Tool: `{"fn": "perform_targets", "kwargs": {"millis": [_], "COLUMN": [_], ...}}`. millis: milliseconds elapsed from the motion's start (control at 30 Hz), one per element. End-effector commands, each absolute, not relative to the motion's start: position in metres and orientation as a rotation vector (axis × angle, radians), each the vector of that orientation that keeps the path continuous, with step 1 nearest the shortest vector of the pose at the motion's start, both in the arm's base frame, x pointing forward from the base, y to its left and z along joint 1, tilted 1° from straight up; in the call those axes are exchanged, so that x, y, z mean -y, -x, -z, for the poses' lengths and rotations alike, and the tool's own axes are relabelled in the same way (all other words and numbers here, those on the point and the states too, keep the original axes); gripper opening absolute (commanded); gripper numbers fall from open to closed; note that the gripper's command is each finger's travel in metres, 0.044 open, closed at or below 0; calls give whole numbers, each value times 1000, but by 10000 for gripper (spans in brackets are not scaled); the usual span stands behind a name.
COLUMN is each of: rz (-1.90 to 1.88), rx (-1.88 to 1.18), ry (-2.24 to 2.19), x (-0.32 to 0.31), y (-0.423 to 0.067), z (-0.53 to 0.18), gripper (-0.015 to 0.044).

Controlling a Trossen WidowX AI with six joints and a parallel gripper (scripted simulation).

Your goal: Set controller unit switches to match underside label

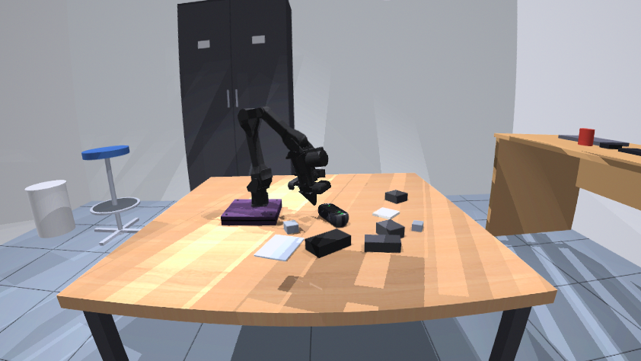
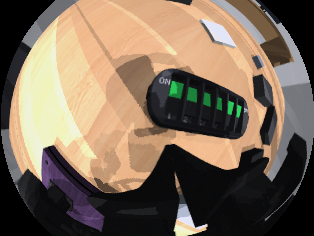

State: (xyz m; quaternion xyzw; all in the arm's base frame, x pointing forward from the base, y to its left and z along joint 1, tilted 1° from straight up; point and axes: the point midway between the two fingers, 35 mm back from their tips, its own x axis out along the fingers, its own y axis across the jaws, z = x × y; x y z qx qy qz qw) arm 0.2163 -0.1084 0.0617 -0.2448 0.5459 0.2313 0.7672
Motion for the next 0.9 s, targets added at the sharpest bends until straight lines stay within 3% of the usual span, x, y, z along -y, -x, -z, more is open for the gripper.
{"fn": "perform_targets", "kwargs": {"millis": [0,200,867], "rz": [-863,-1048,-1068], "rx": [-1024,-904,-889], "ry": [1033,1299,1327], "x": [108,107,108], "y": [-217,-217,-217], "z": [-62,-62,-58], "gripper": [0,0,0]}}
